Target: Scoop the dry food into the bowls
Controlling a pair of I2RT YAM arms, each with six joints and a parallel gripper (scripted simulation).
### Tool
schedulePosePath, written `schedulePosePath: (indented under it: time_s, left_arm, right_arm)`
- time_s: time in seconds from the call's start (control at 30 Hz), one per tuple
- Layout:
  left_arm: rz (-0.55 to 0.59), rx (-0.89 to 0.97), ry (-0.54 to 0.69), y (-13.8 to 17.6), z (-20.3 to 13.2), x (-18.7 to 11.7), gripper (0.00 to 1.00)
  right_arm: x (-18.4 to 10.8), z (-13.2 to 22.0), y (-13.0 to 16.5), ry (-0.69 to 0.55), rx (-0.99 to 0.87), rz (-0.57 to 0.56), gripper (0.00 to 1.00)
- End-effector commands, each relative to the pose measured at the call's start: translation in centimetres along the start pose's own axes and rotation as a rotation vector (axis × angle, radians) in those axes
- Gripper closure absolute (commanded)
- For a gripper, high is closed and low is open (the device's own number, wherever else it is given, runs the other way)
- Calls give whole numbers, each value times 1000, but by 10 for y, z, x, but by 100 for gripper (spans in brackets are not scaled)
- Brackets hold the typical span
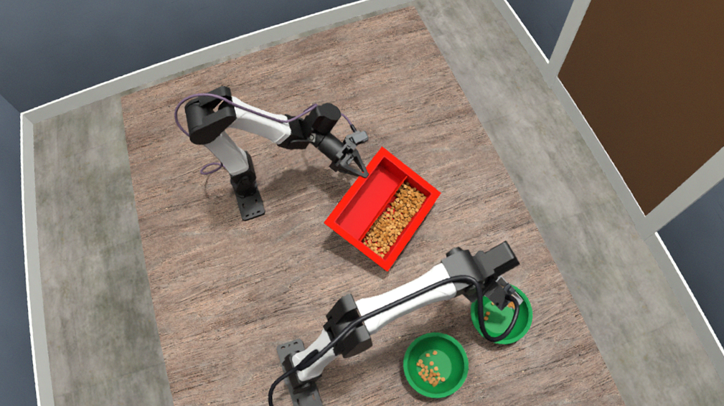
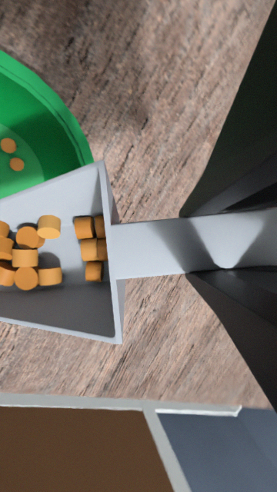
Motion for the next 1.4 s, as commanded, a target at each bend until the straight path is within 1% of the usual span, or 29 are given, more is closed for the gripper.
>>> schedulePosePath:
  time_s: [0.0,0.2,0.33,0.4,0.5,0.53,0.57,0.87,1.13,1.3,1.37]
  left_arm:
    - [-34,116,69,-16,-30,-4,100]
    - [-34,116,69,-16,-30,-4,100]
    - [-34,116,69,-16,-30,-4,100]
    - [-34,116,69,-16,-30,-4,100]
    - [-34,116,69,-16,-30,-4,100]
    - [-34,116,69,-16,-30,-4,100]
    - [-34,116,69,-16,-30,-4,100]
    - [-34,116,69,-16,-30,-4,100]
    - [-34,116,69,-16,-30,-4,100]
    - [-34,116,69,-16,-30,-4,100]
    - [-34,116,69,-16,-30,-4,100]
  right_arm:
    - [-15,20,-3,-80,72,18,100]
    - [-17,22,-1,-88,68,19,100]
    - [-13,22,5,-80,56,25,100]
    - [-17,22,0,-88,64,17,100]
    - [-17,22,2,-88,60,19,100]
    - [-40,26,-2,-140,52,24,100]
    - [-25,11,-2,-89,58,40,100]
    - [-34,12,-10,-136,78,99,100]
    - [-42,8,-19,-182,103,178,100]
    - [-46,9,-21,-203,117,203,100]
    - [-44,6,-22,-204,116,223,100]
Point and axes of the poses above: on each arm, the point where the finger pads meet when closed, its own x axis out along the fingers, its own z axis across the jaws, y = z × x, the point moved 2 cm from there along -x, back along the fingers, and after that the axes turned 15 degrees about x, right-handed, at the moved point
